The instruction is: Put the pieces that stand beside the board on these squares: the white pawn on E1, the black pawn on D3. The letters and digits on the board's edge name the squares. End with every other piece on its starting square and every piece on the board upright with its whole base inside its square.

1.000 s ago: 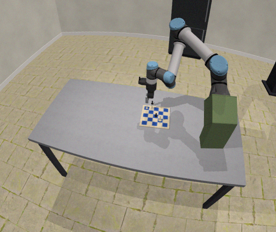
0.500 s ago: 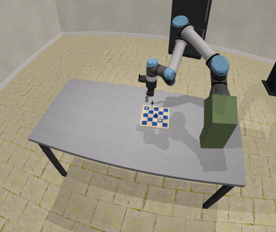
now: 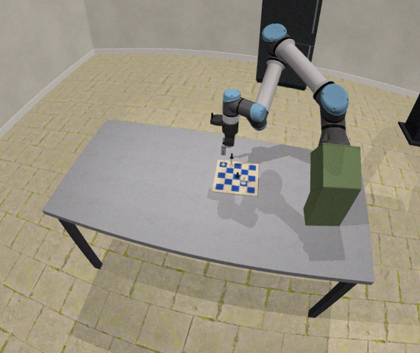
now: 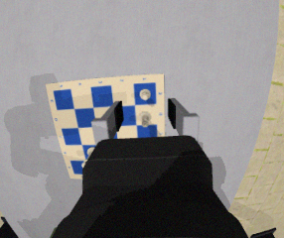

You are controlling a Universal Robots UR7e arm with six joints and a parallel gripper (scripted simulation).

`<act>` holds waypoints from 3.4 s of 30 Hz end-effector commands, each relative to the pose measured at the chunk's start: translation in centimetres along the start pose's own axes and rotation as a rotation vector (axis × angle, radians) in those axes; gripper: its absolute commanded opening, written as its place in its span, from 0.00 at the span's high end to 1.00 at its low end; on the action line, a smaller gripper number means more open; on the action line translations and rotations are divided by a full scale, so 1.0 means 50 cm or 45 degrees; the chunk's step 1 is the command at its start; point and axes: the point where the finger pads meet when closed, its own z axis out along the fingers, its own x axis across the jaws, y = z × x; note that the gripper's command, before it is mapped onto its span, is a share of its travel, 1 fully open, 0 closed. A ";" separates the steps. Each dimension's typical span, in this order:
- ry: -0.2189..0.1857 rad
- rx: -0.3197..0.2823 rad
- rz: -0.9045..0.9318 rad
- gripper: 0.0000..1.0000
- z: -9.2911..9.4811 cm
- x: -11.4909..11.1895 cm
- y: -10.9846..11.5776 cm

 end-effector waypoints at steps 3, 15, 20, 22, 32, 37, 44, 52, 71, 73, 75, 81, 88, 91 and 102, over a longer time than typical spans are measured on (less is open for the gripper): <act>-0.003 0.000 0.042 0.00 0.010 0.051 0.028; 0.000 0.002 0.104 0.32 0.022 0.126 0.076; 0.000 0.002 0.104 0.32 0.022 0.126 0.076; 0.000 0.002 0.104 0.32 0.022 0.126 0.076; 0.000 0.002 0.104 0.32 0.022 0.126 0.076; 0.000 0.002 0.104 0.32 0.022 0.126 0.076; 0.000 0.002 0.104 0.32 0.022 0.126 0.076; 0.000 0.001 0.104 0.32 0.024 0.126 0.076; 0.000 0.001 0.104 0.32 0.057 0.126 0.076; 0.000 0.001 0.104 0.32 0.063 0.126 0.076; 0.000 0.001 0.104 0.32 0.070 0.126 0.076; 0.000 0.001 0.104 0.32 0.089 0.126 0.076; 0.000 0.001 0.104 0.32 0.103 0.126 0.076; 0.000 0.001 0.104 0.32 0.111 0.126 0.075; 0.000 0.001 0.104 0.32 0.124 0.126 0.075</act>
